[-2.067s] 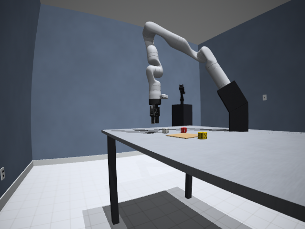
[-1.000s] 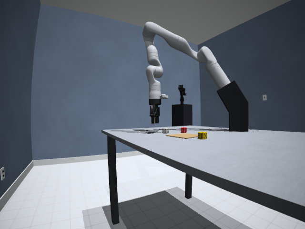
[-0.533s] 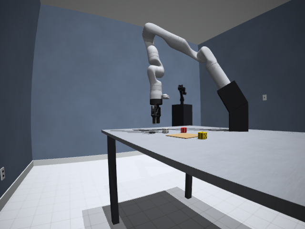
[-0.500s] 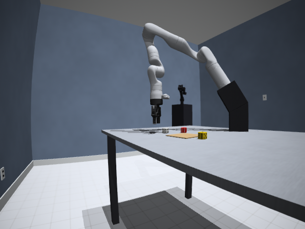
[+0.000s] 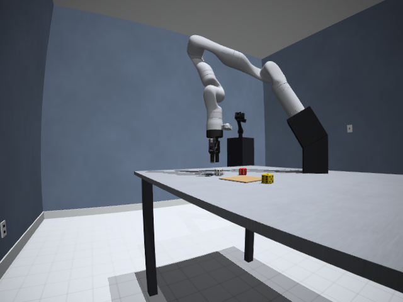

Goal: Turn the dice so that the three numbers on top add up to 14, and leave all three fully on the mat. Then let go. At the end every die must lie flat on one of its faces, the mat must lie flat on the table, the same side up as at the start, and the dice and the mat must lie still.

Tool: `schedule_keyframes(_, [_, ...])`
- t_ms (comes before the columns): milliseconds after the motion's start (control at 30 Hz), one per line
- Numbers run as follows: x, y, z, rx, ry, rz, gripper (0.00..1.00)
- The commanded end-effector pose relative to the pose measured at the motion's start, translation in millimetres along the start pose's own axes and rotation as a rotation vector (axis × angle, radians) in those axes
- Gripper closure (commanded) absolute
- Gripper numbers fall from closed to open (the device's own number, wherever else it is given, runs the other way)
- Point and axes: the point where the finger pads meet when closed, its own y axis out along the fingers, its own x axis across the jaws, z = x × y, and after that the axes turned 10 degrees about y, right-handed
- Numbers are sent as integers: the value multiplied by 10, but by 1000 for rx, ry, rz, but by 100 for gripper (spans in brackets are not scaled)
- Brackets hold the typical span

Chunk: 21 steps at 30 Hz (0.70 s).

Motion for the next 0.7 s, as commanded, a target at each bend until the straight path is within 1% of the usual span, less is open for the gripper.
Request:
schedule_keyframes(0, [-169, 24, 125, 0, 11, 7, 0])
schedule_keyframes(100, [-233, 23, 236, 0, 11, 7, 0])
schedule_keyframes(167, [-233, 23, 236, 0, 11, 7, 0])
schedule_keyframes(400, [-347, 22, 437, 0, 11, 7, 0])
schedule_keyframes(667, [-403, 22, 534, 0, 11, 7, 0])
